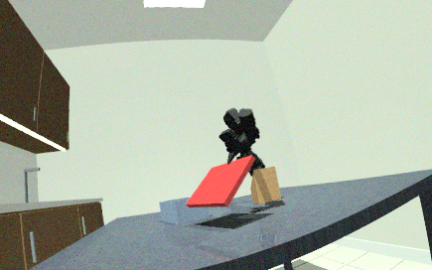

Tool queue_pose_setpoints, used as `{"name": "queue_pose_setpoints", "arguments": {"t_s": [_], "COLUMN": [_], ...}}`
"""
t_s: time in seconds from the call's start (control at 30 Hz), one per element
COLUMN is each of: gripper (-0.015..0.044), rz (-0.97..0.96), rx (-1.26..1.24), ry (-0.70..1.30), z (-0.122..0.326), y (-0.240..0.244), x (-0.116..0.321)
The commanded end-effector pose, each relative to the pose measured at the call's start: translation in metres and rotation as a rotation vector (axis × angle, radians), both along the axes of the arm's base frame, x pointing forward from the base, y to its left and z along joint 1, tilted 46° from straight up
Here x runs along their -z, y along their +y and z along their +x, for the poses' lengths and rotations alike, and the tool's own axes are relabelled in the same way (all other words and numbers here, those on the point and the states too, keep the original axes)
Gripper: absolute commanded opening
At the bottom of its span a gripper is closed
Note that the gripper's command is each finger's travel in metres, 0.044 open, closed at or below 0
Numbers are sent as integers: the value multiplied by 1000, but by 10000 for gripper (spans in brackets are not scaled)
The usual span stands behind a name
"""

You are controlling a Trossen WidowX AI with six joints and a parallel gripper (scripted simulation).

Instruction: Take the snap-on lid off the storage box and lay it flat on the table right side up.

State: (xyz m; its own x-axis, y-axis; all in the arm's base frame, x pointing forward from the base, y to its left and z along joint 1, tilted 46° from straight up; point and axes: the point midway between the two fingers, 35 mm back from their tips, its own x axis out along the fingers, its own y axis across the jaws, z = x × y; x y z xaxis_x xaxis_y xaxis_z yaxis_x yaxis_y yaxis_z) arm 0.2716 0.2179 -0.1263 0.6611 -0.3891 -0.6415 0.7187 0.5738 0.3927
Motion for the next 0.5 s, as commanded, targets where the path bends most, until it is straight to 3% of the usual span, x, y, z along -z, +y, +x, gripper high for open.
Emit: {"name": "queue_pose_setpoints", "arguments": {"t_s": [0.0,0.47], "gripper": [0,0], "rz": [-1,-1], "rx": [-3,-3], "ry": [-8,-8], "z": [1,-1], "y": [-2,-10], "x": [1,9]}}
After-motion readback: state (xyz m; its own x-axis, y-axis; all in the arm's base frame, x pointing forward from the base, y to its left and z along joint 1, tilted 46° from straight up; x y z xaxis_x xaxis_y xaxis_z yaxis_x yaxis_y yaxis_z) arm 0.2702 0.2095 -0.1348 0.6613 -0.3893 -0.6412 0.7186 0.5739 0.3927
